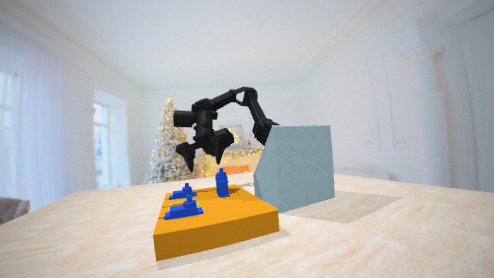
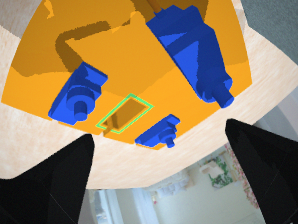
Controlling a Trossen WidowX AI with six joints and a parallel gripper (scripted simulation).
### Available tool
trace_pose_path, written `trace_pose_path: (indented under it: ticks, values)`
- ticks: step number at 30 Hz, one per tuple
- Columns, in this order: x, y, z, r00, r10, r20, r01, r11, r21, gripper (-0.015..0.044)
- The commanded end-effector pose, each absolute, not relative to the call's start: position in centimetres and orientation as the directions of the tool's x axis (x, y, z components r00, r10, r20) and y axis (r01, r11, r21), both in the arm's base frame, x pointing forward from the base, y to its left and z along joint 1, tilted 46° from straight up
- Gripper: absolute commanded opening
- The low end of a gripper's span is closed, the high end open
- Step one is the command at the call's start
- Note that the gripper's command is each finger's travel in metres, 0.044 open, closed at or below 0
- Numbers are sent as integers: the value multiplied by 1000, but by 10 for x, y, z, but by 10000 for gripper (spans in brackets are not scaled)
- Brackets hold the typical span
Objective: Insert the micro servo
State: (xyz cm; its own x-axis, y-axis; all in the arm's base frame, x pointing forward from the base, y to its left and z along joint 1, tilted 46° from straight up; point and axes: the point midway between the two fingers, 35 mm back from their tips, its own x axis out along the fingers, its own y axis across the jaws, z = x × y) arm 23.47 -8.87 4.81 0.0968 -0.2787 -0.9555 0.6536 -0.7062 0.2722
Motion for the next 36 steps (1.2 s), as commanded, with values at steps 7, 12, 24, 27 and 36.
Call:
trace_pose_path:
  ticks: [7, 12, 24, 27, 36]
  values:
    - [214, -72, 39, -68, -428, -901, 795, -569, 211, 440]
    - [205, -67, 39, -115, -520, -846, 859, -480, 179, 440]
    - [196, -58, 48, -125, -701, -702, 955, -278, 108, 440]
    - [196, -58, 48, -125, -701, -702, 955, -278, 108, 440]
    - [193, -77, 30, -124, -702, -702, 955, -278, 108, 440]
